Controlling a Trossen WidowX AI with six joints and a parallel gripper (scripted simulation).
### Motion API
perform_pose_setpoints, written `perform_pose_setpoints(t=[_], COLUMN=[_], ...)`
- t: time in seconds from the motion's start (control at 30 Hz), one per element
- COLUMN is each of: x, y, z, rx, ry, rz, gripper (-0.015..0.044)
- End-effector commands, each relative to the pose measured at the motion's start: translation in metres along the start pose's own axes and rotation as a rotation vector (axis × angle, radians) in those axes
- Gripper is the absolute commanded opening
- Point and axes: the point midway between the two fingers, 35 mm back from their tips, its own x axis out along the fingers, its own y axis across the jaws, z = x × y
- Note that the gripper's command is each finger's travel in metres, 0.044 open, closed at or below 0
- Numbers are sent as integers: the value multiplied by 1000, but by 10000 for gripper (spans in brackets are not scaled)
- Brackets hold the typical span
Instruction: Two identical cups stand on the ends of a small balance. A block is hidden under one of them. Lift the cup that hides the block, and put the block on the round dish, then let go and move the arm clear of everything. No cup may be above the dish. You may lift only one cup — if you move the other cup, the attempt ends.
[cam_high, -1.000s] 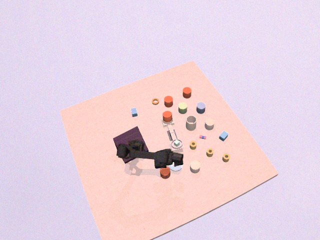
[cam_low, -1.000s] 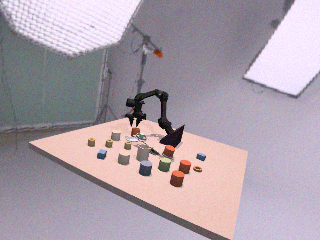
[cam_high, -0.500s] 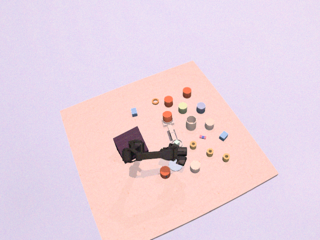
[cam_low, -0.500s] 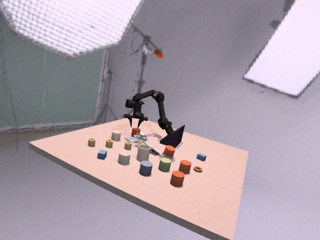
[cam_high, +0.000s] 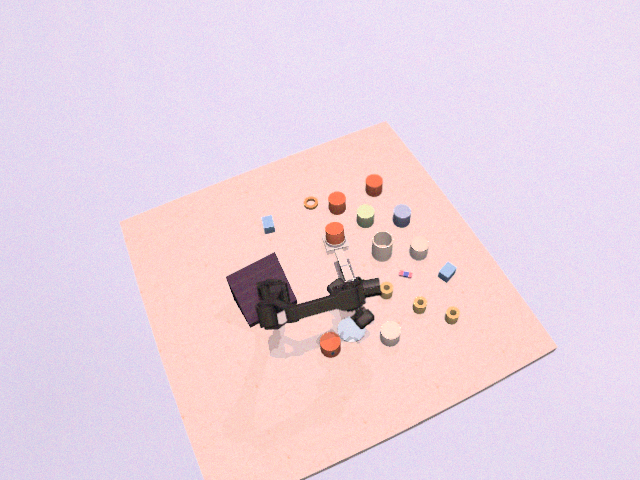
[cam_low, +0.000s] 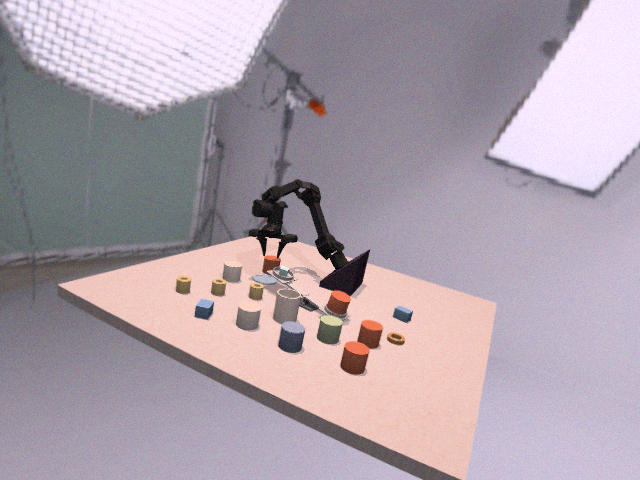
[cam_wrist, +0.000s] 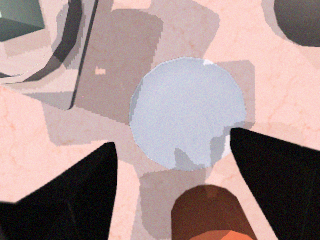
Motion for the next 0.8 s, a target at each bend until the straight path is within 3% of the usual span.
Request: perform_pose_setpoints(t=[0.0, 0.77], x=[0, -5], y=[6, 49], z=[10, 60], rx=[136, 832], ry=[13, 54], rz=[4, -19], gripper=[260, 260])
